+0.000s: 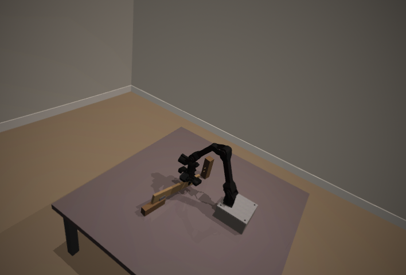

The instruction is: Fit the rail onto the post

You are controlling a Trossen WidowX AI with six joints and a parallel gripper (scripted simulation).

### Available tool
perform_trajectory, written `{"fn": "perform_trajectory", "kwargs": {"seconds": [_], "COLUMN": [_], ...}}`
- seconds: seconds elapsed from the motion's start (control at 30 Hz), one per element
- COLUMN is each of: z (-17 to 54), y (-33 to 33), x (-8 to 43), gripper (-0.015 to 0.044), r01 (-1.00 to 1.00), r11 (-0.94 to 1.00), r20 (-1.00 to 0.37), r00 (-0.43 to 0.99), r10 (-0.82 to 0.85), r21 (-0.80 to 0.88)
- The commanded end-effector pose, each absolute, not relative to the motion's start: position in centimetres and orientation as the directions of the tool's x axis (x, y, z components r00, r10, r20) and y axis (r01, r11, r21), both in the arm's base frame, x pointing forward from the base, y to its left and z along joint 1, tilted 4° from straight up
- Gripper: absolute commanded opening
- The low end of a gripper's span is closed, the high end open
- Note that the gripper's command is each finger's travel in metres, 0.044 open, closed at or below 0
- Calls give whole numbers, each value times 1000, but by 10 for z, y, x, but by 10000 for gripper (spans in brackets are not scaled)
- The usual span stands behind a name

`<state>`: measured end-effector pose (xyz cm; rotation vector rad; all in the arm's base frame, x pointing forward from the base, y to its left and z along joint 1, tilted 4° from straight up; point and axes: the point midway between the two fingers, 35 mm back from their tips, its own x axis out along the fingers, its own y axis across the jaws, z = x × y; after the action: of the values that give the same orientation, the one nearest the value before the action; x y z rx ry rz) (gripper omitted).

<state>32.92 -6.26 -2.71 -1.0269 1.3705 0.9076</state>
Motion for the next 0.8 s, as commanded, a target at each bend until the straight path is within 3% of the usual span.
{"fn": "perform_trajectory", "kwargs": {"seconds": [0.0,0.77], "z": [-28,-19], "y": [-62,-62], "x": [329,330], "gripper": [0,0], "r01": [-946,-946], "r11": [320,320], "r20": [-997,-997], "r00": [23,23], "r10": [-68,-68], "r21": [-43,-43]}}
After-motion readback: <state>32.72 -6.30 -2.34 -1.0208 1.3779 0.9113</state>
